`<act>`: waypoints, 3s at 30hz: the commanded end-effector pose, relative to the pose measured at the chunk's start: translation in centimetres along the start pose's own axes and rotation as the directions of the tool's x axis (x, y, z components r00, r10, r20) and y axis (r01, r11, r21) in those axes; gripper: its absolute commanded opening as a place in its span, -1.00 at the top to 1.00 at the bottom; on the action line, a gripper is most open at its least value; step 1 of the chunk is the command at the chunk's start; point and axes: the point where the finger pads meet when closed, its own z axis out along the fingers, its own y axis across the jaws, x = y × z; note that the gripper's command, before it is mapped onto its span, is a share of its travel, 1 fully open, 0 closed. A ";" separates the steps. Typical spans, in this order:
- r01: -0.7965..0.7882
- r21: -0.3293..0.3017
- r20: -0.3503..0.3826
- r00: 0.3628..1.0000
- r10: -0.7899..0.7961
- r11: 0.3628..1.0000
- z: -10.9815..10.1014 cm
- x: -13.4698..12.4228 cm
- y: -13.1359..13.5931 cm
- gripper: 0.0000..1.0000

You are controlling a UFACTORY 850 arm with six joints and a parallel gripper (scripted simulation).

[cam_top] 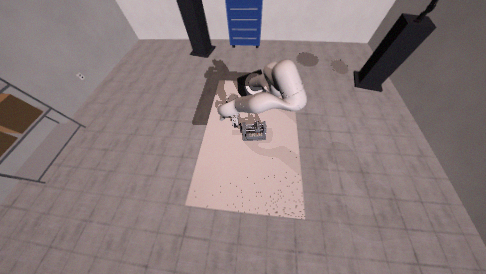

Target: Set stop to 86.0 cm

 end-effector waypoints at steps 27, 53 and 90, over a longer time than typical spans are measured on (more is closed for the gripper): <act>0.000 0.001 -0.001 1.000 0.000 1.000 4.6 0.0 -1.9 0.88; 0.000 0.001 -0.001 1.000 0.000 1.000 2.1 0.0 -5.2 0.88; 0.000 0.001 -0.001 1.000 0.000 1.000 -0.8 0.0 -0.9 0.88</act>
